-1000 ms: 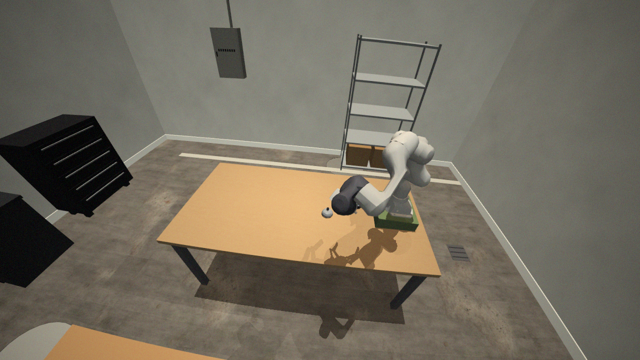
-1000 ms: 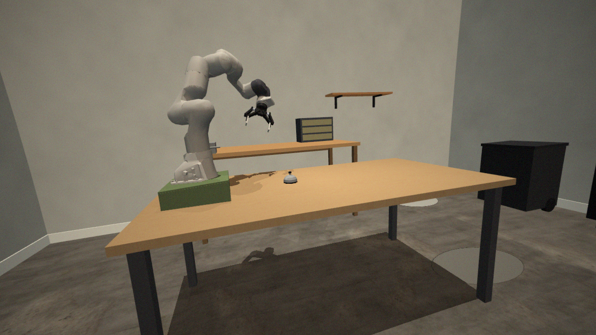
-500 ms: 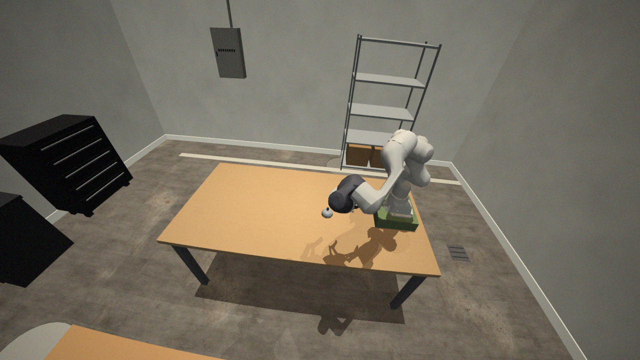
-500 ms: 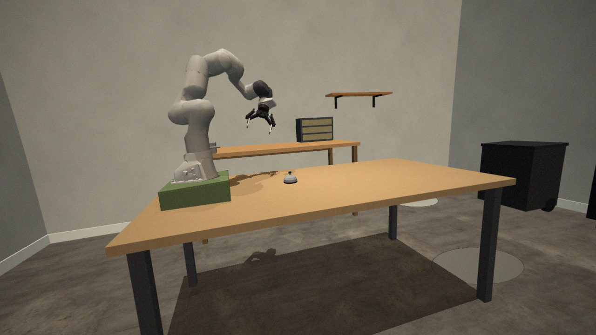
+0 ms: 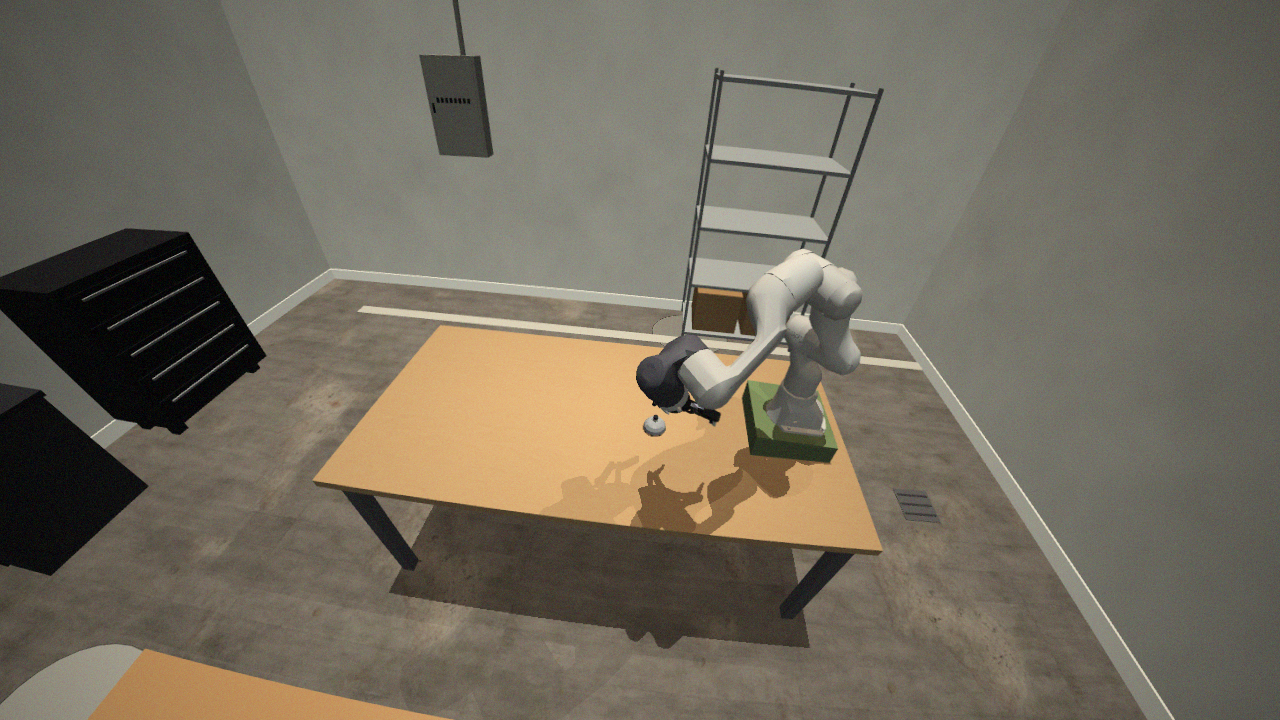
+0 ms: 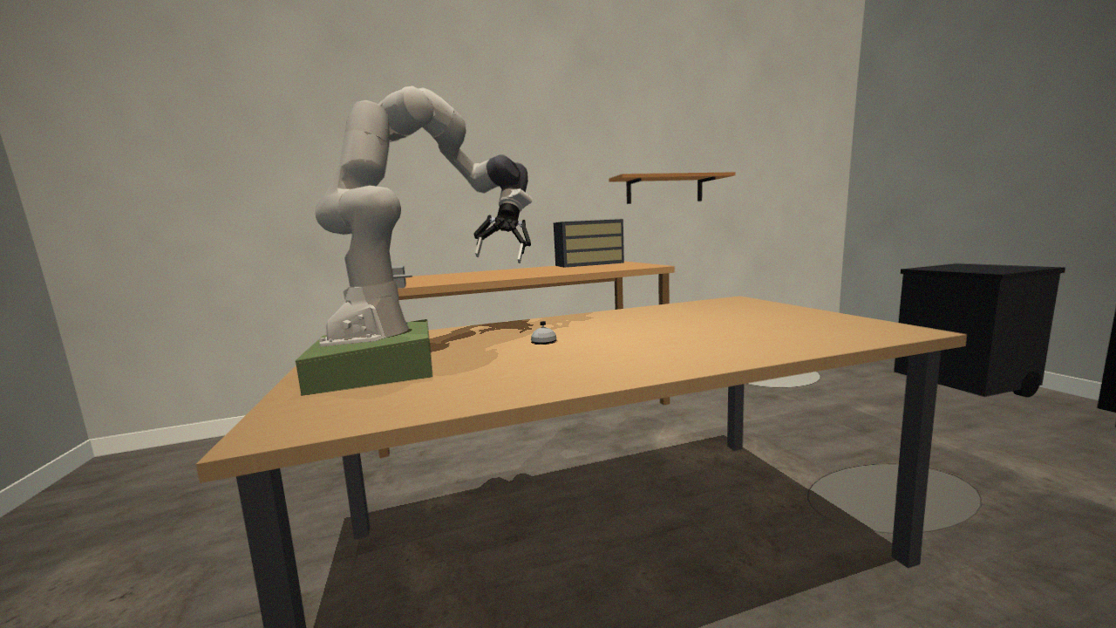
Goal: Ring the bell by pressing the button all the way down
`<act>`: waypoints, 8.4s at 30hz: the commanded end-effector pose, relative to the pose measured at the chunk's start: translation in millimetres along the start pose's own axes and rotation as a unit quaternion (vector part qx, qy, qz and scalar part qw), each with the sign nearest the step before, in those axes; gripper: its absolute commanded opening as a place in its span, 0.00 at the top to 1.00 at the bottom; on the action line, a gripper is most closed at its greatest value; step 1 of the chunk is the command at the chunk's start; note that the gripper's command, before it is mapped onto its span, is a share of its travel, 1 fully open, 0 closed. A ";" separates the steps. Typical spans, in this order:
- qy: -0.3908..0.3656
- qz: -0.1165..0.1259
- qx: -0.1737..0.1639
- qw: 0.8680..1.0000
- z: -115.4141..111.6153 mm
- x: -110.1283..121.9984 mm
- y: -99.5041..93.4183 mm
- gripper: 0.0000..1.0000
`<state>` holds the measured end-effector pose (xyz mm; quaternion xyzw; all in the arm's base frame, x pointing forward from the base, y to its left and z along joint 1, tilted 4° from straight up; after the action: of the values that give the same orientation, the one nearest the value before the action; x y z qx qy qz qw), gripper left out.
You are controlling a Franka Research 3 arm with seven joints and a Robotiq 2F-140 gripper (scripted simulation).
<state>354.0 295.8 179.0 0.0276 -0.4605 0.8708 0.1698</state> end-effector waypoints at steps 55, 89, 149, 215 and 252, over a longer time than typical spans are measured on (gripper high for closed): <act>0.555 -0.118 -0.257 0.782 41.5 -158.2 121.8 0.00; 0.616 -0.136 -0.276 0.725 58.9 -173.2 139.2 0.00; 0.620 -0.138 -0.277 0.721 60.3 -174.2 140.5 1.00; 0.620 -0.138 -0.277 0.721 25.3 -180.6 178.8 1.00; 0.620 -0.138 -0.277 0.721 18.7 -181.8 186.0 1.00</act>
<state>462.2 135.1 5.4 -0.5038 -0.4629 0.4942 0.5363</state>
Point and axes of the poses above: the point where the finger pads meet when closed, its own y axis out along the fingers, its own x axis across the jaws, z = x × y, the point moved 2 cm from there along -y, back along the fingers, and after that the axes turned 4 degrees about y, right-handed, at the moved point
